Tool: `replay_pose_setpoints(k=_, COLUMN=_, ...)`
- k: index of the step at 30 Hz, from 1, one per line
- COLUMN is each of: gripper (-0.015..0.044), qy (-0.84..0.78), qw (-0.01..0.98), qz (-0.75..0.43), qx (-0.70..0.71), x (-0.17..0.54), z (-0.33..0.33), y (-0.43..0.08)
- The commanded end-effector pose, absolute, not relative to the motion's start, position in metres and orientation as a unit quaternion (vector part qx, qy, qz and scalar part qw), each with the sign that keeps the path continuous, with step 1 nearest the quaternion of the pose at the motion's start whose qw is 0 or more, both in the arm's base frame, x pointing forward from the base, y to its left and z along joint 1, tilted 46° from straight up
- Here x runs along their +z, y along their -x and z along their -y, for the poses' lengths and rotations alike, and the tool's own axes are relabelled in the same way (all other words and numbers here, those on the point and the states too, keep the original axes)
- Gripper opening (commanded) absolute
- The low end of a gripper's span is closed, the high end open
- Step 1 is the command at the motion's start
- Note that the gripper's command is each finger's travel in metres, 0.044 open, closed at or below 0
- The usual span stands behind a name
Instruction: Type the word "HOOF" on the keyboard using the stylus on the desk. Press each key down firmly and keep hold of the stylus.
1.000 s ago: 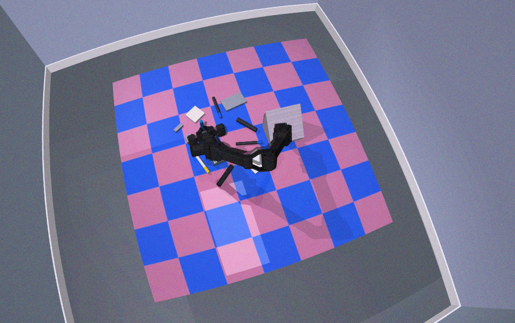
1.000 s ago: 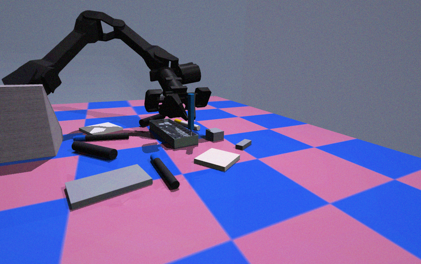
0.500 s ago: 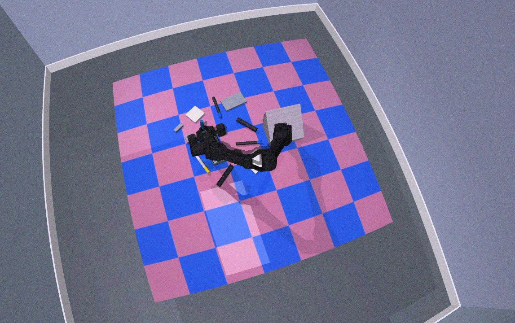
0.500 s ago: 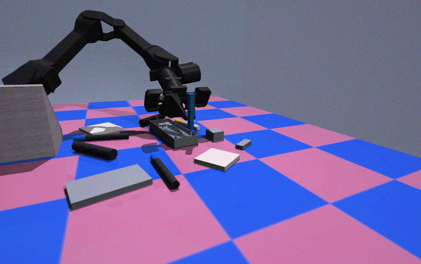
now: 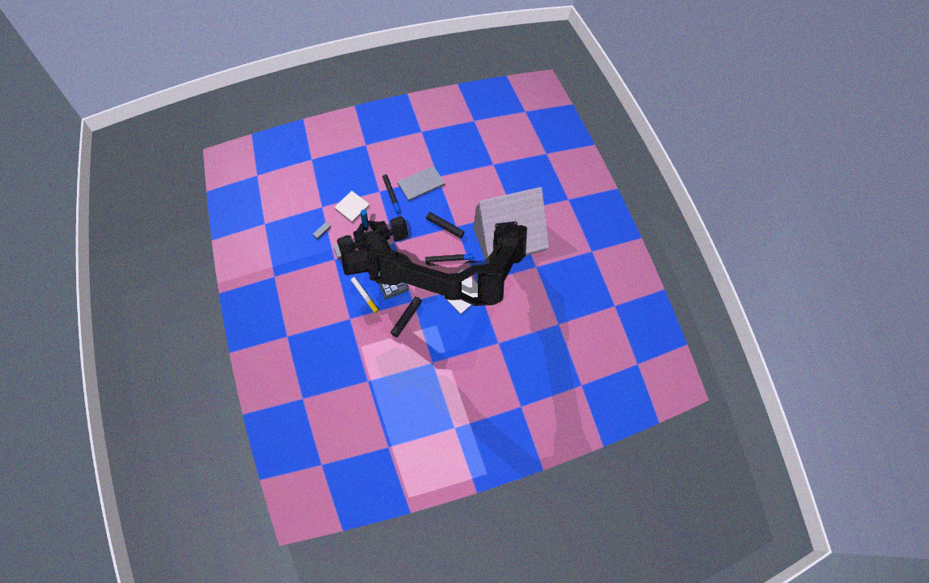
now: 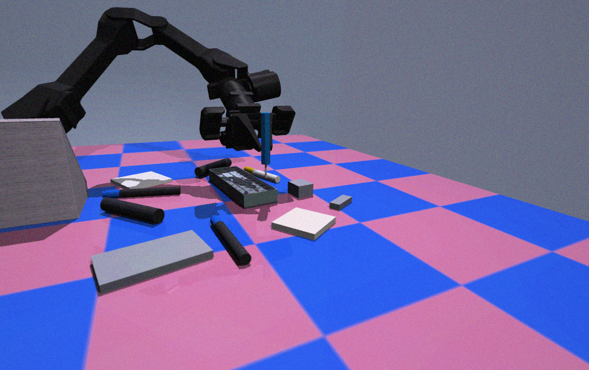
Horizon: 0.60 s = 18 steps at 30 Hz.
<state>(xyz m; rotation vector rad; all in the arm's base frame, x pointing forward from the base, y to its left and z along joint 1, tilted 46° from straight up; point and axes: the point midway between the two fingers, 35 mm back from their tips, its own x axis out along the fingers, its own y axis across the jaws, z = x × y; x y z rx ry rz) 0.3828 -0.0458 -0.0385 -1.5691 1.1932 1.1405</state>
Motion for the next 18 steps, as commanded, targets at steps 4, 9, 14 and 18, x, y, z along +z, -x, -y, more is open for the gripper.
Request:
replay_pose_setpoints(k=4, gripper=0.0, qy=0.625, qw=0.419, qz=-0.476, qx=0.455, x=-0.033, z=0.04, y=-0.383)
replay_pose_setpoints(k=9, gripper=0.0, qy=0.625, qw=0.42, qz=-0.475, qx=0.456, x=-0.005, z=0.013, y=-0.382)
replay_pose_setpoints(k=14, gripper=0.0, qy=0.625, qw=0.42, qz=-0.474, qx=0.457, x=0.028, z=-0.018, y=-0.376)
replay_pose_setpoints(k=18, gripper=0.0, qy=0.625, qw=0.42, qz=-0.473, qx=0.457, x=0.055, z=-0.042, y=-0.366)
